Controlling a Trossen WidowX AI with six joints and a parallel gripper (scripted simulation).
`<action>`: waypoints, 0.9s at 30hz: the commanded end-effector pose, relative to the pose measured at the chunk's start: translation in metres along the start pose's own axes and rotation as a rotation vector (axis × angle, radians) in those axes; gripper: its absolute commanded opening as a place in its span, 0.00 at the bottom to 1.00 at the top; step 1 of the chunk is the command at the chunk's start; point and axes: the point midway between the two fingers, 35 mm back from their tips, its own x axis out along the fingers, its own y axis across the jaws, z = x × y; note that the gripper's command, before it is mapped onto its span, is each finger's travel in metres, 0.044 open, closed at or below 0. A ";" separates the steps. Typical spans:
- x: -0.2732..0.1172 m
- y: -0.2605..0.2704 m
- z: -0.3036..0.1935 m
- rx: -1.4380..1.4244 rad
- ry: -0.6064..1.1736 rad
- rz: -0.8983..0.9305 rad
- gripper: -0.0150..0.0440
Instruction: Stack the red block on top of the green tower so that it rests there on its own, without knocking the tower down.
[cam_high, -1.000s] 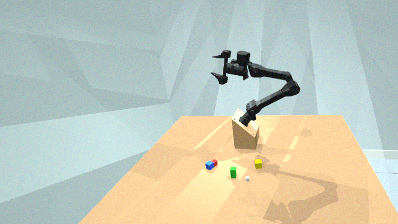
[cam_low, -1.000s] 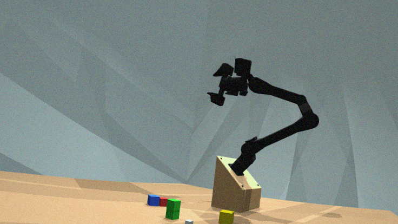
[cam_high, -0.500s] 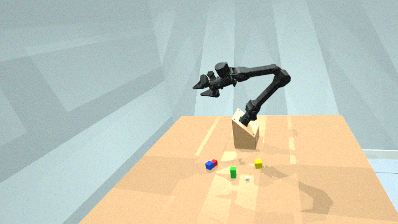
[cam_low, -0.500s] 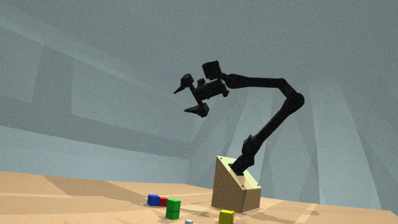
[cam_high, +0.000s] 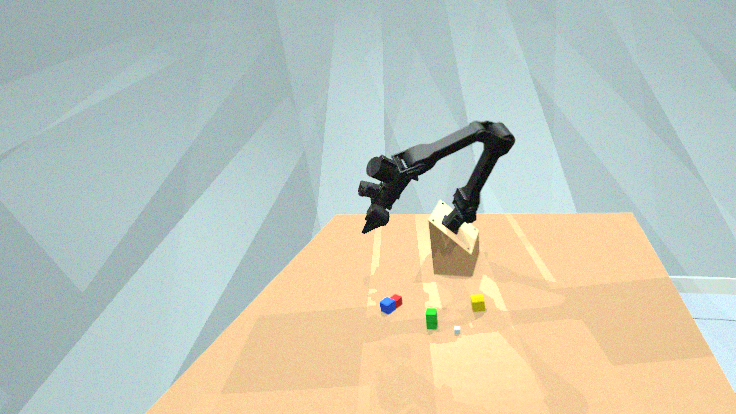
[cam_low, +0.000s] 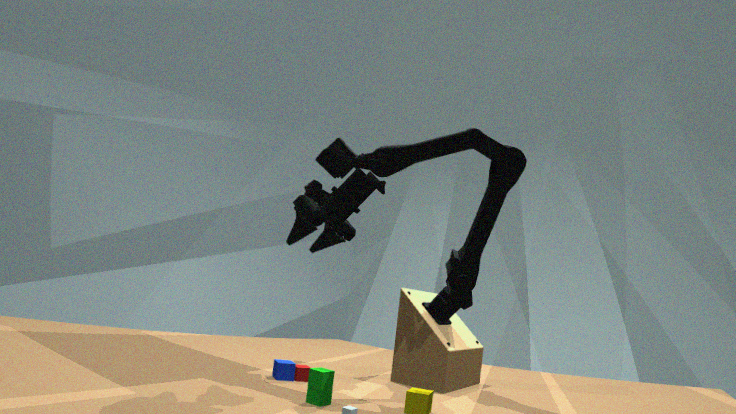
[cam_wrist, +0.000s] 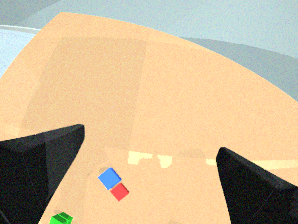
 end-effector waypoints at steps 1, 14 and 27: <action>0.020 0.013 -0.022 -0.165 0.121 0.027 1.00; 0.081 0.036 -0.122 -0.715 0.573 0.239 1.00; 0.099 0.038 -0.150 -0.832 0.678 0.326 1.00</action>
